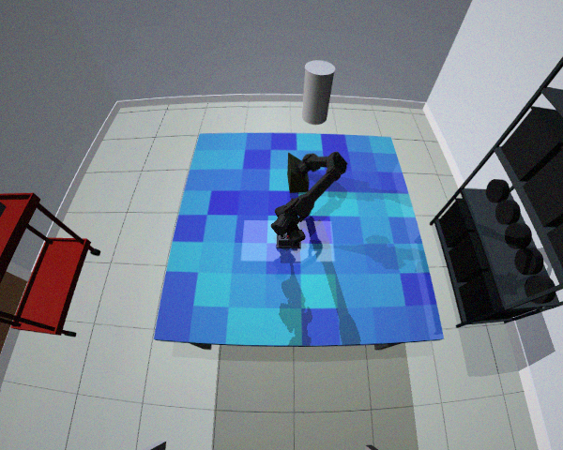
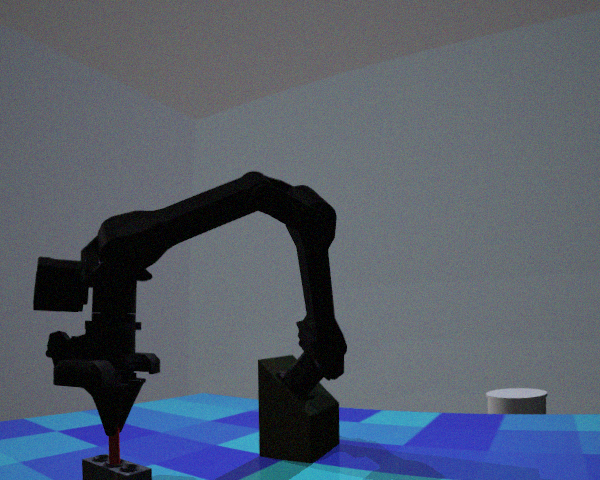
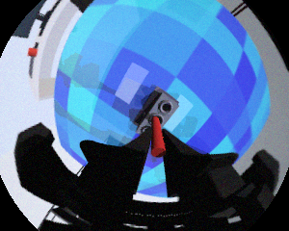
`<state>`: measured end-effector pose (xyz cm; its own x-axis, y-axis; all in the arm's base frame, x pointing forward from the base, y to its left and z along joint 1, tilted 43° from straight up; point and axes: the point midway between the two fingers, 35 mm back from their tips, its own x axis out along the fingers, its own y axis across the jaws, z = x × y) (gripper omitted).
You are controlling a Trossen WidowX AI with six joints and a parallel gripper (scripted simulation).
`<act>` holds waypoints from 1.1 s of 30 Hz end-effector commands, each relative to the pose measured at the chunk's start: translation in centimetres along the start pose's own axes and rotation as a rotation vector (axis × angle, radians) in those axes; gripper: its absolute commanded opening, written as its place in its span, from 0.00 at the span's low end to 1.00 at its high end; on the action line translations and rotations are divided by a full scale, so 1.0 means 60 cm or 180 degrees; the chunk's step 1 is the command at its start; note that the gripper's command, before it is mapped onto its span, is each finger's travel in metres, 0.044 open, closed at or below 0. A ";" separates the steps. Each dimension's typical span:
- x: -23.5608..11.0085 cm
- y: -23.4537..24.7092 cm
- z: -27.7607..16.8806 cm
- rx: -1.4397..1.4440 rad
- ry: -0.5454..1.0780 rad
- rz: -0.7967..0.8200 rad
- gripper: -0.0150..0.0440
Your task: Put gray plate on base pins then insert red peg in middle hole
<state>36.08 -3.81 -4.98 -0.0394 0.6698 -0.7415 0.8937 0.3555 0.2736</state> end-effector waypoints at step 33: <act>0.002 -0.002 0.000 0.0003 0.0002 -0.0001 0.51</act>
<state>35.98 -3.74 -5.16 -0.0404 0.6701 -0.7411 0.8938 0.3558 0.2730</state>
